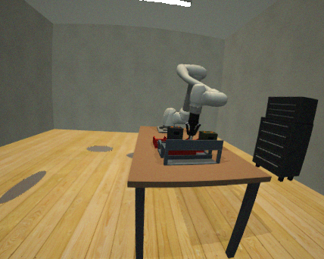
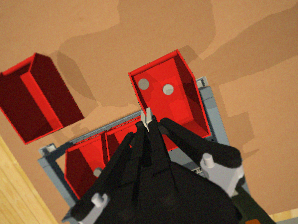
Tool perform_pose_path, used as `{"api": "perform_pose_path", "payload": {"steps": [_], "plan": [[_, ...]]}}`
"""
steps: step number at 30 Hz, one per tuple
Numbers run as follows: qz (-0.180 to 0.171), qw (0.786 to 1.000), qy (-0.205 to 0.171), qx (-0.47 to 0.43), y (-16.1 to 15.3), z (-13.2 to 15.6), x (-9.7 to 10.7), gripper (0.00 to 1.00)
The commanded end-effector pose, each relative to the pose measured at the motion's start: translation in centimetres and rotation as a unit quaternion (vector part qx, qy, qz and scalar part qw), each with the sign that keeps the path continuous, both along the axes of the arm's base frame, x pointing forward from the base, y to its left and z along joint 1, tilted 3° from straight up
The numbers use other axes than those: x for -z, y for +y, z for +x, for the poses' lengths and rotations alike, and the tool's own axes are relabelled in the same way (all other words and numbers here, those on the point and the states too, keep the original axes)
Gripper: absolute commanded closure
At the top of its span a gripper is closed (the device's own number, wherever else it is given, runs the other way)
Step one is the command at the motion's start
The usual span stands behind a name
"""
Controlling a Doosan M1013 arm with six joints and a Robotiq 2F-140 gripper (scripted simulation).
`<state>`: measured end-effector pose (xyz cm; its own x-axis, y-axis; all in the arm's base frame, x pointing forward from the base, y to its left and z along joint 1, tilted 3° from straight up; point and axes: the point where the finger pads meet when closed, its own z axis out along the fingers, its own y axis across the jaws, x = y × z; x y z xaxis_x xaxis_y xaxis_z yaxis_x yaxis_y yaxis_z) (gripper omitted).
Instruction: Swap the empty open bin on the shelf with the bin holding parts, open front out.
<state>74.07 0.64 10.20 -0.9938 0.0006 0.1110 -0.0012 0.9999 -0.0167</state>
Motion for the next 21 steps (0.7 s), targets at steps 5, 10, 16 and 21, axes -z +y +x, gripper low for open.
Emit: {"api": "perform_pose_path", "payload": {"steps": [5, 10, 16, 21], "plan": [[-0.002, 1.0, -0.002, -0.002, 0.12, 0.16, 0.23, 0.9], [-0.002, 1.0, -0.004, -0.002, 0.12, 0.42, 0.25, 0.9], [-0.002, 1.0, -0.008, -0.002, 0.12, 0.78, 0.28, 0.9], [-0.002, 1.0, -0.009, -0.002, 0.12, 0.96, 0.3, 0.9]]}}
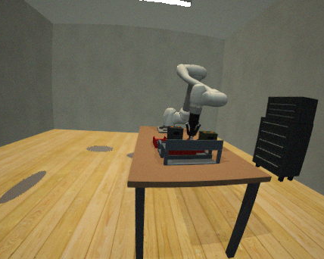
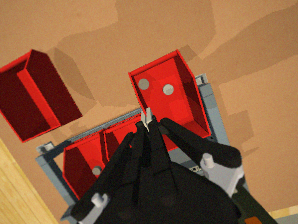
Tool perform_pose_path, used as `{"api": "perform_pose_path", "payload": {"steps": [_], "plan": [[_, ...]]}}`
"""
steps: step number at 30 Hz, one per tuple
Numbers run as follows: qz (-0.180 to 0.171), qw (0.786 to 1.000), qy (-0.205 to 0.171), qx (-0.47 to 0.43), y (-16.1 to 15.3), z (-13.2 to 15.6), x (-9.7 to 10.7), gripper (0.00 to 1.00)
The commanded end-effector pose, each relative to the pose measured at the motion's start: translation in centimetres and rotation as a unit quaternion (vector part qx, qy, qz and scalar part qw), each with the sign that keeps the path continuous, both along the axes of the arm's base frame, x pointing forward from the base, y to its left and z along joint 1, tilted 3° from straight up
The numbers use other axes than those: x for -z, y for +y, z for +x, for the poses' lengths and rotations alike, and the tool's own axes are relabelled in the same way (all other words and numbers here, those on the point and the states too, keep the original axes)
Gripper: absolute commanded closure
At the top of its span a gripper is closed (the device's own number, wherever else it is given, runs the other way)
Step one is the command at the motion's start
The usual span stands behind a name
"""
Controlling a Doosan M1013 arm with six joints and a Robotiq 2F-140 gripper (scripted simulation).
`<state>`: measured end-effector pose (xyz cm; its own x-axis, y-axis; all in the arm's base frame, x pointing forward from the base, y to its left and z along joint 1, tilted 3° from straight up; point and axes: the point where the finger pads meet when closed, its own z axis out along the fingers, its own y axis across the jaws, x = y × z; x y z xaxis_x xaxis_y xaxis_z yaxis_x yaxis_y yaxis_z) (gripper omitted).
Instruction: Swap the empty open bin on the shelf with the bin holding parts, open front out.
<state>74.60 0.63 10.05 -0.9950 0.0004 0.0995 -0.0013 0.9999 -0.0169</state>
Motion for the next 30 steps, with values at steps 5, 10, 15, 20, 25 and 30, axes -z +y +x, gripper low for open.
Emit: {"api": "perform_pose_path", "payload": {"steps": [5, 10, 15, 20, 25, 30], "plan": [[-0.002, 1.0, -0.006, -0.002, 0.13, 0.7, 0.17, 0.9], [-0.002, 1.0, -0.008, -0.002, 0.13, 0.93, 0.19, 0.9], [-0.002, 1.0, -0.009, -0.002, 0.13, 1.02, 0.19, 0.9], [-0.002, 1.0, -0.01, -0.002, 0.13, 1.12, 0.2, 0.9], [-0.002, 1.0, -0.01, -0.002, 0.13, 1.15, 0.2, 0.9], [-0.002, 1.0, -0.01, -0.002, 0.13, 1.15, 0.2, 0.9]]}}
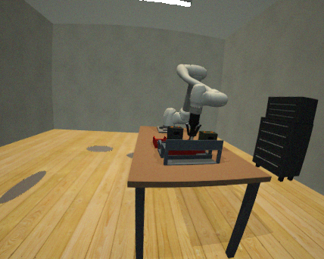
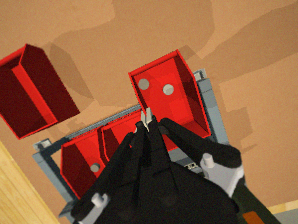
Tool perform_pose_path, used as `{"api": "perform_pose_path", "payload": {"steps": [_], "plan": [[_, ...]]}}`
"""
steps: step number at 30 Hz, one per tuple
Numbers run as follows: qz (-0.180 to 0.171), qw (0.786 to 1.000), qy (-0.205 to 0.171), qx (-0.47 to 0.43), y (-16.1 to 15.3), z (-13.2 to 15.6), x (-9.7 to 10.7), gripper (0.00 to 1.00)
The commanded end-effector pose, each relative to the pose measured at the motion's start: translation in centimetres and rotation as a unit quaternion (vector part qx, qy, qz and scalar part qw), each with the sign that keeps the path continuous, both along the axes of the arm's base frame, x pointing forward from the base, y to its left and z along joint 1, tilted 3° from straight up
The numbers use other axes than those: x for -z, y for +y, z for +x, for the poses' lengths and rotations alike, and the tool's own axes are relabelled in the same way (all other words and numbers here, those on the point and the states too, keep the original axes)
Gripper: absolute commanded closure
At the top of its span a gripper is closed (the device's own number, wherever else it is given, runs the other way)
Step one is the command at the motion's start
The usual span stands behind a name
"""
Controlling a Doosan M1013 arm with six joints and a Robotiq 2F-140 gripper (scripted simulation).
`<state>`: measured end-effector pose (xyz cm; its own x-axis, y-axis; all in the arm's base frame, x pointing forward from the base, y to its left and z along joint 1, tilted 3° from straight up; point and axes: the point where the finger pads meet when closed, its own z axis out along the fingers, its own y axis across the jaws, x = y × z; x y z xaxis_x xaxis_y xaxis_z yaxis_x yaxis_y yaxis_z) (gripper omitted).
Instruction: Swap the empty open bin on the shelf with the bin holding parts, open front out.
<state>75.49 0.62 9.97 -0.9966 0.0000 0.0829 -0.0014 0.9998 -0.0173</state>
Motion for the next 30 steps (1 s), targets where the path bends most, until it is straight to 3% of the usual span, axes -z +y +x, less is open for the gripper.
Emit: {"api": "perform_pose_path", "payload": {"steps": [1, 30], "plan": [[-0.002, 1.0, -0.002, -0.002, 0.14, 0.26, 0.13, 0.9], [-0.003, 1.0, -0.002, -0.002, 0.17, 0.62, 0.0, 0.9]]}}
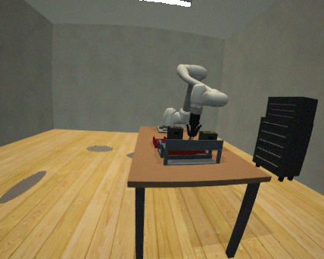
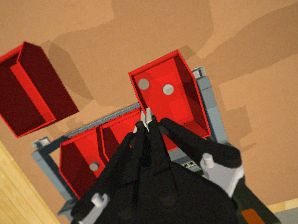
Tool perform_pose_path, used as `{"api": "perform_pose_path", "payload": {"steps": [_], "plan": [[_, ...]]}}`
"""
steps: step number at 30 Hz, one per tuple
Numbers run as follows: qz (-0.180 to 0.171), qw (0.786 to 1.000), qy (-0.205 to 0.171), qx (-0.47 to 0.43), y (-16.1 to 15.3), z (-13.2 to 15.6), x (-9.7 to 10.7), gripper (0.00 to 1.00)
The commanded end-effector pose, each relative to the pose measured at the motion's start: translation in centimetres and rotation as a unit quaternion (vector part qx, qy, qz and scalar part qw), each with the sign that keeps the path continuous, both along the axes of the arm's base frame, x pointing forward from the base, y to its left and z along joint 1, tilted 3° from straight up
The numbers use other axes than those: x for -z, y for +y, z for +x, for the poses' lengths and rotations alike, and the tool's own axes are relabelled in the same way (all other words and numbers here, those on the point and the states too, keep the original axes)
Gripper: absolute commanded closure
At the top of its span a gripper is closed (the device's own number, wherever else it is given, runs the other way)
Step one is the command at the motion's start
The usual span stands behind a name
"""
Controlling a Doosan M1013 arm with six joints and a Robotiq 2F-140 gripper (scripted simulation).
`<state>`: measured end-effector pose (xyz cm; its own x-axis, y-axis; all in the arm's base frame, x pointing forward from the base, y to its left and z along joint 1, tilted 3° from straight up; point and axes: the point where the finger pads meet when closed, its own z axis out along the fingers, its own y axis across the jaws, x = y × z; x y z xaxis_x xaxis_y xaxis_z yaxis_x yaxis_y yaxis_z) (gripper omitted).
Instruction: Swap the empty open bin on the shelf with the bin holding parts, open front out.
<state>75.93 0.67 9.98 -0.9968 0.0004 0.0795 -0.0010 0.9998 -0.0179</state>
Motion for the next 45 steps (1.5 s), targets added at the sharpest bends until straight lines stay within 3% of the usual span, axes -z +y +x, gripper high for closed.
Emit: {"api": "perform_pose_path", "payload": {"steps": [1, 45], "plan": [[-0.003, 1.0, -0.001, -0.002, 0.1, 0.2, 0.0, 0.9], [-0.003, 1.0, -0.008, -0.002, 0.1, 1.5, 0.0, 0.9]]}}
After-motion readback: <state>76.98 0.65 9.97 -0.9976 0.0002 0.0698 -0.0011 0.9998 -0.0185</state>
